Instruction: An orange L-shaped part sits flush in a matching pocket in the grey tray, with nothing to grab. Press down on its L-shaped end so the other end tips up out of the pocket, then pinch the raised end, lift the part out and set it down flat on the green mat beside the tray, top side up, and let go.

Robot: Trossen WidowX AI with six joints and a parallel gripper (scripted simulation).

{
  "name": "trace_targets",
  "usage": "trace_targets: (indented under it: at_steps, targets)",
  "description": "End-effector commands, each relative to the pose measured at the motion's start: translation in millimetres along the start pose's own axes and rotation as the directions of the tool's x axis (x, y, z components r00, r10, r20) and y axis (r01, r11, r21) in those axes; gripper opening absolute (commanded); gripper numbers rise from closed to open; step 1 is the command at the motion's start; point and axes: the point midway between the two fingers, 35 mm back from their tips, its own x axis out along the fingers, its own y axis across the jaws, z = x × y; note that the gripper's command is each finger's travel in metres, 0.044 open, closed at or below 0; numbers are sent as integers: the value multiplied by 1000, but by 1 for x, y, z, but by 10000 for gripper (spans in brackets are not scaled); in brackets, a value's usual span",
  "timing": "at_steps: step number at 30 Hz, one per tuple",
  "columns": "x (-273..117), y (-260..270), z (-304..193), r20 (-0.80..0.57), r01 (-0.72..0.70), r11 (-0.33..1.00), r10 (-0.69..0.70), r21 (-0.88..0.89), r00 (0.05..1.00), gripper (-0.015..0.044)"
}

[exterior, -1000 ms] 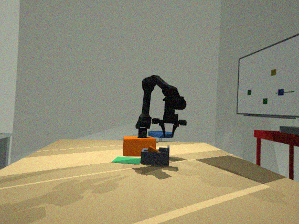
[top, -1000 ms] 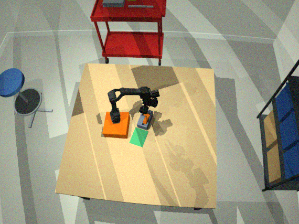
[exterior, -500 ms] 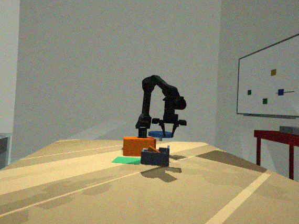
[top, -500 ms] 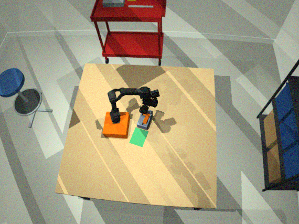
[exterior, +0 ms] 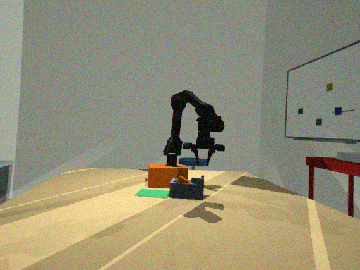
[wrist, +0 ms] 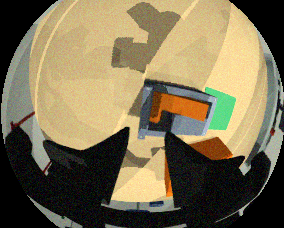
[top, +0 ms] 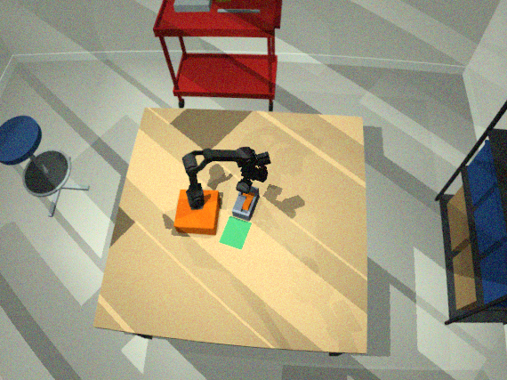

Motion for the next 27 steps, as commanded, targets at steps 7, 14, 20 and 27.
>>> trace_targets:
  at_steps: [7,14,20,27]
  targets:
    - [0,0,0,0,0,1000,0,0,1000,180]
    - [0,0,0,0,0,1000,0,0,1000,180]
    - [0,0,0,0,0,1000,0,0,1000,180]
    - [28,1,2,3,0,1000,0,-2,1000,180]
